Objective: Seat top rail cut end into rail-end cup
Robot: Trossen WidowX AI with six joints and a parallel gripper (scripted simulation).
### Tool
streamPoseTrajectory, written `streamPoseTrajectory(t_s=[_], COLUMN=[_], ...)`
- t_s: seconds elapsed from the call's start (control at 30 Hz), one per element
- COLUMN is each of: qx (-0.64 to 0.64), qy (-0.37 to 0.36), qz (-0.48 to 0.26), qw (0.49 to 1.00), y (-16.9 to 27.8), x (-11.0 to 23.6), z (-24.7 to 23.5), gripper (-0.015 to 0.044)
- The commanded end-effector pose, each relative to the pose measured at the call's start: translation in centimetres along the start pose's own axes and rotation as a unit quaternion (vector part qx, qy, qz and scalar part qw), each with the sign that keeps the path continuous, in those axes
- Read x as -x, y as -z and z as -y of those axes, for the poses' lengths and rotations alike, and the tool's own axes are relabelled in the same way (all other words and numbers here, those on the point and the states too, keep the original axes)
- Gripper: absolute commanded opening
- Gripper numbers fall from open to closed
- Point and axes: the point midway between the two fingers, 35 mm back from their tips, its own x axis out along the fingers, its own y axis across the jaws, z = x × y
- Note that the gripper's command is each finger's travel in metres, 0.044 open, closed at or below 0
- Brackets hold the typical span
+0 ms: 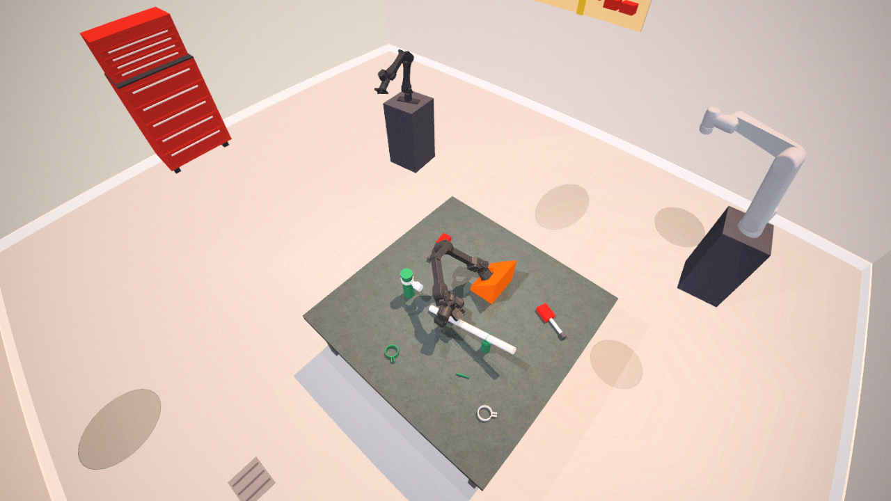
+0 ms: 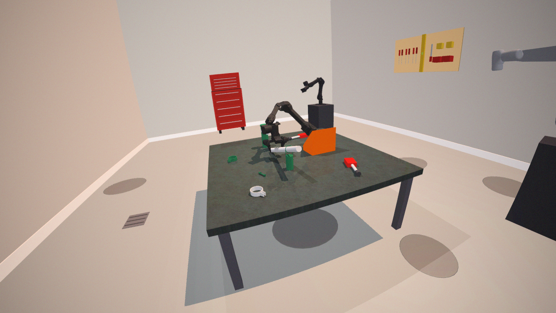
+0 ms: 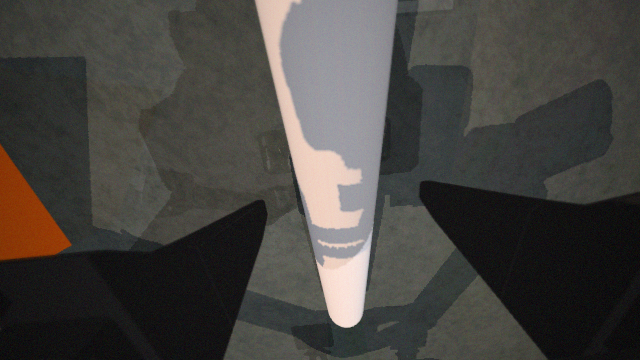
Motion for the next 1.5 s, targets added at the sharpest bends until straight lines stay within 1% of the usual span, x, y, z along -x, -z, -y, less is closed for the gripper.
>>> streamPoseTrajectory(t_s=[0.0,0.23,0.6,0.8,0.93,1.13,1.47], qx=[0.003,0.004,0.004,0.004,0.004,0.002,0.0], qy=[-0.002,-0.002,-0.002,-0.002,-0.002,-0.007,-0.018], qz=[-0.003,-0.004,-0.004,-0.004,-0.004,-0.02,-0.092], qw=[1.0,1.0,1.0,1.0,1.0,1.0,0.996], y=[0.1,0.1,0.1,0.1,0.1,0.4,2.2], x=[-0.7,-1.6,-1.6,-1.6,-1.1,-0.3,3.2], z=[-0.2,-0.3,-0.3,-0.3,-0.3,-0.4,-0.5], gripper=[0.044,0.044,0.0151,0.0111,0.0006,0.0,0.0])
